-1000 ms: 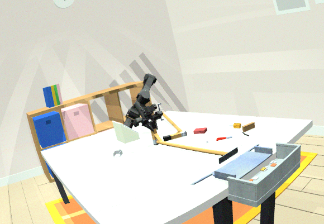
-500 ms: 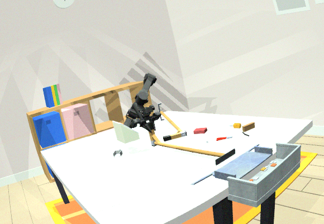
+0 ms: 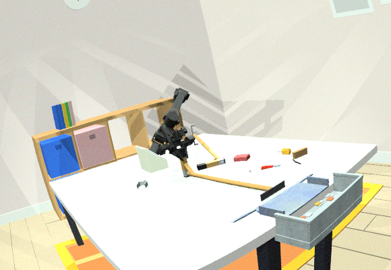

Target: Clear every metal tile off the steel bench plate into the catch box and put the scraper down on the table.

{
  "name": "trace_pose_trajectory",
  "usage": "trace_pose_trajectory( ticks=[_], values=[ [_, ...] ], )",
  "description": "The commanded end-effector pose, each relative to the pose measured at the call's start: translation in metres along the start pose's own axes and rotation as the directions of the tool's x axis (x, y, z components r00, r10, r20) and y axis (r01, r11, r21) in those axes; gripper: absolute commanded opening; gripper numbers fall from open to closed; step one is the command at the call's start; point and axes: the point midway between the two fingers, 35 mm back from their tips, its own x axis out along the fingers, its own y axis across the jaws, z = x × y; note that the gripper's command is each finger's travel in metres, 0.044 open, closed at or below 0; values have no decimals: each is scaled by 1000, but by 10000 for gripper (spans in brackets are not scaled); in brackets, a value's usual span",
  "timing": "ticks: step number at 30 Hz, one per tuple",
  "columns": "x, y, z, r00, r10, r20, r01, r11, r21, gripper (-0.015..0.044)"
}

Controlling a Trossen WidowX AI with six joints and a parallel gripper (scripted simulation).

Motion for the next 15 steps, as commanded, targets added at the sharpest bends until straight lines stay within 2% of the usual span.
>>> trace_pose_trajectory(
  ticks=[1, 15],
  values=[
    [3, -2, 12, 1000, -9, 16, 9, 1000, -4, 0],
    [17, -5, 29, 1000, -13, 20, 13, 1000, 0, 0]
  ],
)
